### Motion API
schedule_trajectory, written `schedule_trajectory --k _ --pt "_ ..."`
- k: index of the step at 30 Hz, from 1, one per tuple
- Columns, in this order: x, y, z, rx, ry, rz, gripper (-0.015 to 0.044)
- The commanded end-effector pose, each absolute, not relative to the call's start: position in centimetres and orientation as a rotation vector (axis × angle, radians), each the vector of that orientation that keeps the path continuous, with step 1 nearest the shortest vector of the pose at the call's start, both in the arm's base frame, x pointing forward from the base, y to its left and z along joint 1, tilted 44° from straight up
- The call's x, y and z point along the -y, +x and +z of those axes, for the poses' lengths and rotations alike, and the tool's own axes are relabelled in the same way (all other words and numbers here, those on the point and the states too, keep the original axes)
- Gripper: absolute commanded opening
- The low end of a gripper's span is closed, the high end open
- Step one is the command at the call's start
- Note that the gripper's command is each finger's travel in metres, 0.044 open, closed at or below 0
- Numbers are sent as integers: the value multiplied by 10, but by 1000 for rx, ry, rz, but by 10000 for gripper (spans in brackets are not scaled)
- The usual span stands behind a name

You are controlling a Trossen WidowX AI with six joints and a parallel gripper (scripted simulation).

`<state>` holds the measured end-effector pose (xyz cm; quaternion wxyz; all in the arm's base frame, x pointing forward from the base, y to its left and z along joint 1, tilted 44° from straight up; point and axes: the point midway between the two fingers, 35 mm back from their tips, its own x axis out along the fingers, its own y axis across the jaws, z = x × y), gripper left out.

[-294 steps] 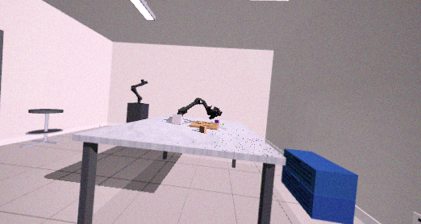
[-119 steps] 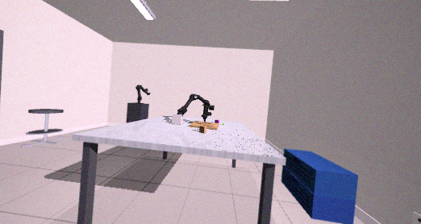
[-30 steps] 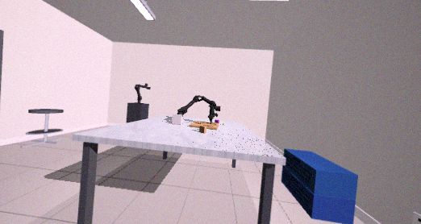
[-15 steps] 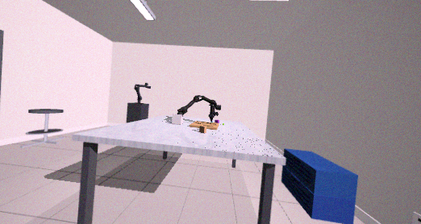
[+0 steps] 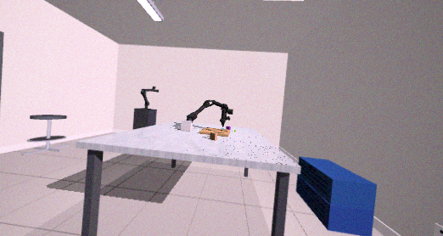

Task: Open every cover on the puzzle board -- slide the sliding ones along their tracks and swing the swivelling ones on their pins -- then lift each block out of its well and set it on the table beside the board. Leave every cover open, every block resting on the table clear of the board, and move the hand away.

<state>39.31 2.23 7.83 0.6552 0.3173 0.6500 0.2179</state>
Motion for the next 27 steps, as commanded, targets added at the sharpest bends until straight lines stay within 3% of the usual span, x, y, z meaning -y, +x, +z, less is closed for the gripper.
schedule_trajectory --k 1,9,27 --pt "-19 393 81 -1480 713 494 0" --pt "-13 390 84 -1463 695 514 0" --pt "31 300 58 -1142 26 1009 0"
